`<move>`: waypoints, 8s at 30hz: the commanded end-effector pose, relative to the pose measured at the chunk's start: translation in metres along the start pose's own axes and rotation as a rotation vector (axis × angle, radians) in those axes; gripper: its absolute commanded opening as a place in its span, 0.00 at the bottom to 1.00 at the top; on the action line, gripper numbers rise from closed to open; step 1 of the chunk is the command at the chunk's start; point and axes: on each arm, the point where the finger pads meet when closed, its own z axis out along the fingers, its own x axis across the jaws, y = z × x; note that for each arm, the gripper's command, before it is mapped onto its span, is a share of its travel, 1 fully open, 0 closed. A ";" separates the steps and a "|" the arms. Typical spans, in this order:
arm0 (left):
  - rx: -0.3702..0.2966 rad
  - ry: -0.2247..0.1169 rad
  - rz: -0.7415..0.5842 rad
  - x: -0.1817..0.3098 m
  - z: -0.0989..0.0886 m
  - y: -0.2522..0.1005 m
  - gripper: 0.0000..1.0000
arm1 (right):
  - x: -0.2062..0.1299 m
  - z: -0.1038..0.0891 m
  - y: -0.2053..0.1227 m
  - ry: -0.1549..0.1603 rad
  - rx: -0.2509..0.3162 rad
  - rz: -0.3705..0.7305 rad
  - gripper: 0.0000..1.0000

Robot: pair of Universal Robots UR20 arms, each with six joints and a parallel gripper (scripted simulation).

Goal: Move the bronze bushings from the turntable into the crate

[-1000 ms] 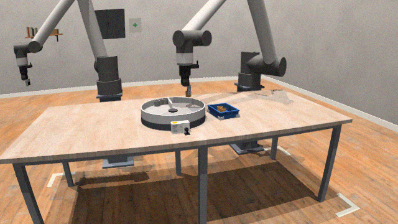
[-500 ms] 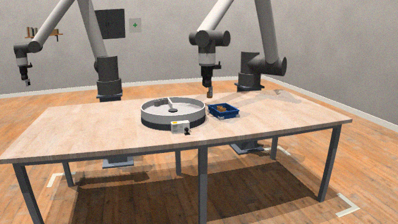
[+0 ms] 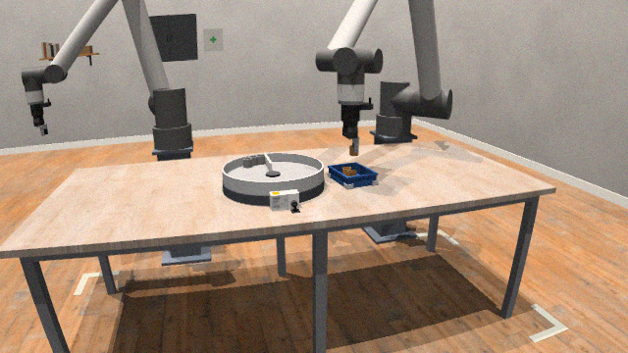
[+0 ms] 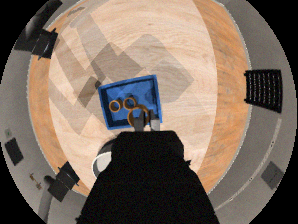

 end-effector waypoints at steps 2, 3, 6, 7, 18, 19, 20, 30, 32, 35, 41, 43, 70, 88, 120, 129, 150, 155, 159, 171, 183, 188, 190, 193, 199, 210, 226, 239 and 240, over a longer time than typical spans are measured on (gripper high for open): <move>-0.001 0.001 0.000 0.008 -0.001 -0.014 0.00 | 0.000 -0.001 0.000 0.000 -0.001 0.000 1.00; -0.001 0.001 0.000 0.009 -0.001 -0.014 0.00 | 0.000 -0.001 0.000 0.000 -0.001 0.000 1.00; -0.001 0.001 0.000 0.009 -0.001 -0.016 0.00 | 0.000 -0.001 0.000 0.000 -0.001 0.000 1.00; -0.001 0.001 0.000 0.009 -0.001 -0.016 0.00 | 0.000 -0.001 0.000 0.000 -0.001 0.000 1.00; -0.001 0.001 0.000 0.009 -0.001 -0.016 0.00 | 0.000 -0.001 0.000 0.000 -0.001 0.000 1.00; -0.001 0.001 0.000 0.009 -0.001 -0.016 0.00 | 0.000 -0.001 0.000 0.000 -0.001 0.000 1.00; -0.001 0.001 0.000 0.009 -0.001 -0.016 0.00 | 0.000 -0.001 0.000 0.000 -0.001 0.000 1.00; -0.001 0.001 0.000 0.009 -0.001 -0.016 0.00 | 0.000 -0.001 0.000 0.000 -0.001 0.000 1.00; -0.001 0.001 0.000 0.009 -0.001 -0.016 0.00 | 0.000 -0.001 0.000 0.000 -0.001 0.000 1.00; -0.001 0.001 0.000 0.009 -0.001 -0.016 0.00 | 0.000 -0.001 0.000 0.000 -0.001 0.000 1.00; -0.001 0.001 0.000 0.009 -0.001 -0.016 0.00 | 0.000 -0.001 0.000 0.000 -0.001 0.000 1.00; -0.001 0.001 0.000 0.009 -0.001 -0.016 0.00 | 0.000 -0.001 0.000 0.000 -0.001 0.000 1.00; -0.001 0.001 0.000 0.009 0.070 -0.016 0.00 | 0.000 -0.001 0.000 0.000 -0.001 0.000 1.00; -0.001 0.001 0.000 0.009 0.070 -0.016 0.00 | 0.000 -0.001 0.000 0.000 -0.001 0.000 1.00; -0.001 0.001 0.000 0.009 0.081 -0.016 0.00 | 0.000 -0.001 0.000 0.000 -0.001 0.000 1.00; -0.001 0.001 0.000 0.009 0.097 -0.016 0.00 | 0.000 -0.001 0.000 0.000 -0.001 0.000 1.00; -0.001 0.001 0.000 0.009 0.112 -0.016 0.00 | 0.000 -0.001 0.000 0.000 -0.001 0.000 1.00; -0.001 0.001 0.000 0.009 0.112 -0.016 0.00 | 0.000 -0.001 0.000 0.000 -0.001 0.000 1.00; -0.001 0.001 0.000 0.009 0.112 -0.016 0.00 | 0.000 -0.001 0.000 0.000 -0.001 0.000 1.00; -0.001 0.001 0.000 0.009 0.112 -0.016 0.00 | 0.000 -0.001 0.000 0.000 -0.001 0.000 1.00; -0.001 0.001 0.000 0.009 0.112 -0.016 0.00 | 0.000 -0.001 0.000 0.000 -0.001 0.000 1.00; -0.001 0.001 0.000 0.009 0.112 -0.016 0.00 | 0.000 -0.001 0.000 0.000 -0.001 0.000 1.00; -0.001 0.001 0.000 0.009 0.112 -0.016 0.00 | 0.000 -0.001 0.000 0.000 -0.001 0.000 1.00; -0.001 0.001 0.000 0.009 0.113 -0.016 0.00 | 0.000 -0.001 0.000 0.000 -0.001 0.000 1.00; -0.001 0.001 0.000 0.009 0.114 -0.016 0.00 | 0.000 -0.001 0.000 0.000 -0.001 0.000 1.00; -0.001 0.001 0.000 0.009 0.117 -0.016 0.00 | 0.000 -0.001 0.000 0.000 -0.001 0.000 1.00; -0.001 0.001 0.000 0.009 0.118 -0.016 0.00 | 0.000 -0.001 0.000 0.000 -0.001 0.000 1.00; -0.001 0.001 0.000 0.009 0.118 -0.016 0.00 | 0.000 -0.001 0.000 0.000 -0.001 0.000 1.00; -0.001 0.001 0.000 0.009 0.118 -0.016 0.00 | 0.000 -0.001 0.000 0.000 -0.001 0.000 1.00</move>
